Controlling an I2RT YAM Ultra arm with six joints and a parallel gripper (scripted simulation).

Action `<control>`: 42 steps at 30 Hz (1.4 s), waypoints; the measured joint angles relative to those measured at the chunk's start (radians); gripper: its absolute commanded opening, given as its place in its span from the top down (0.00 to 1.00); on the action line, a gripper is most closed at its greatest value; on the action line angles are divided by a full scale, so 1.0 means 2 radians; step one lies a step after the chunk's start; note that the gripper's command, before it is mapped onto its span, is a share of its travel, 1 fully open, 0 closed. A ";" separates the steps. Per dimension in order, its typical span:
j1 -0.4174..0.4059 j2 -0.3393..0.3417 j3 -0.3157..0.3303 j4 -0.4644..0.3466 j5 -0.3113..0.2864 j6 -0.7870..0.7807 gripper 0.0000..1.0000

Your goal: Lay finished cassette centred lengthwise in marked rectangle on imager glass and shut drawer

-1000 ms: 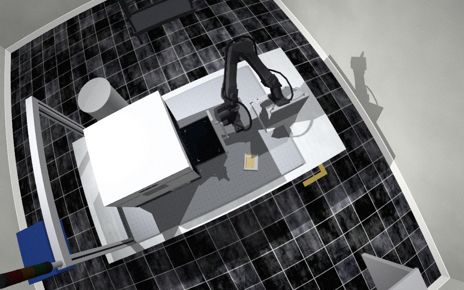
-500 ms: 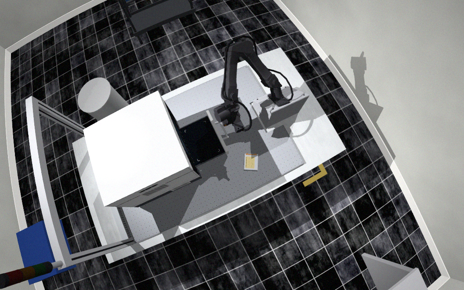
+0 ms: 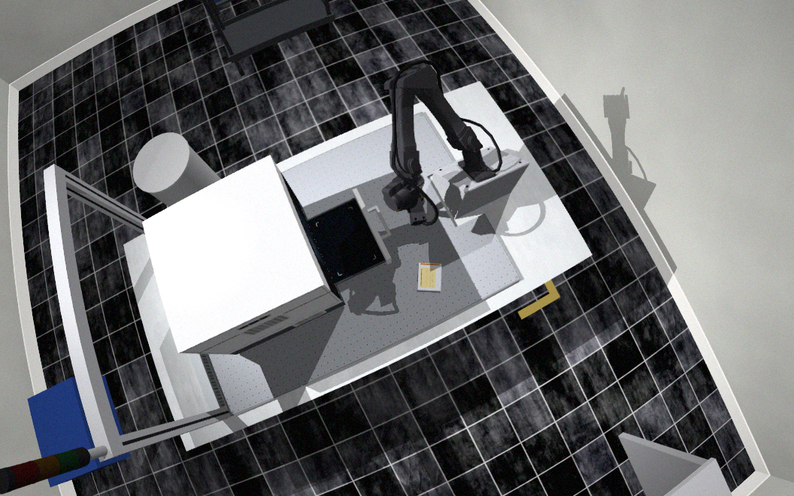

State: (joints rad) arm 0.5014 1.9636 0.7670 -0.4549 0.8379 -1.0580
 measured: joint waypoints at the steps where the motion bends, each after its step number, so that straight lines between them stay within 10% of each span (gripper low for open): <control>1: 0.003 0.000 0.000 -0.002 0.000 0.020 0.65; 42: -0.014 0.051 0.105 -0.160 -0.045 0.688 0.65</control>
State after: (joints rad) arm 0.4740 2.0666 0.9771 -0.7746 0.7471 0.3180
